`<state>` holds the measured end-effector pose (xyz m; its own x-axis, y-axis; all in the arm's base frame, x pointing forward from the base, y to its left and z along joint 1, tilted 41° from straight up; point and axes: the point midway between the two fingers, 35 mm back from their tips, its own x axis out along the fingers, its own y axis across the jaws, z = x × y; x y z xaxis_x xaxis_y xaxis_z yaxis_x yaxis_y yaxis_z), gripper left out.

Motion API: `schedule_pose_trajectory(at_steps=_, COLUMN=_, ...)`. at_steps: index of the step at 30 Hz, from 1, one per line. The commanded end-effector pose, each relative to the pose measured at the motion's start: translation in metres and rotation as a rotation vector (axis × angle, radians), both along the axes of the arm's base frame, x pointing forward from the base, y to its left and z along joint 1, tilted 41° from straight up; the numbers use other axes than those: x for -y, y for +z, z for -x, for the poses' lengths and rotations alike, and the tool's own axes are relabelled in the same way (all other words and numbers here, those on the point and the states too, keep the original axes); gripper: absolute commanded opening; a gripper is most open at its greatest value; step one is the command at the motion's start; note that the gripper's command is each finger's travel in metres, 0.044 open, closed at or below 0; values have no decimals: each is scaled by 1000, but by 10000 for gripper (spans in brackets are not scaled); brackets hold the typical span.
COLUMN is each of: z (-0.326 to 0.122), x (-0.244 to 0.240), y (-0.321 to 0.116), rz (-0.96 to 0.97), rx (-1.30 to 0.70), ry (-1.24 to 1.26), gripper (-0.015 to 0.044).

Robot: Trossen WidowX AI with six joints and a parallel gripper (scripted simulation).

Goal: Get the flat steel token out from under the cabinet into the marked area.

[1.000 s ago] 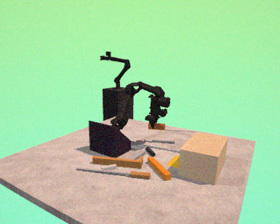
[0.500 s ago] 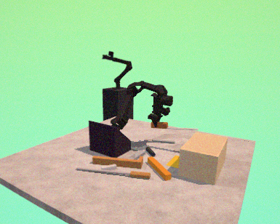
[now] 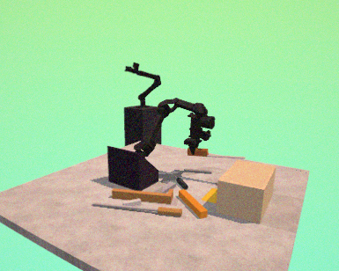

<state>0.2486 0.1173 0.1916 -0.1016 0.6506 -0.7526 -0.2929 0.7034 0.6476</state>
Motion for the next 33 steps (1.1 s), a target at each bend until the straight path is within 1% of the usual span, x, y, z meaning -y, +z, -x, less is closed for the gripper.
schedule_pose_trajectory(at_steps=1, z=-11, x=-1, y=4, rz=-4, rx=16, ry=-8, gripper=0)
schedule_pose_trajectory(at_steps=18, z=-41, x=-10, y=9, rz=-4, rx=18, ry=-8, gripper=0)
schedule_pose_trajectory(at_steps=33, z=-30, x=-6, y=7, rz=-5, rx=27, ry=3, gripper=0)
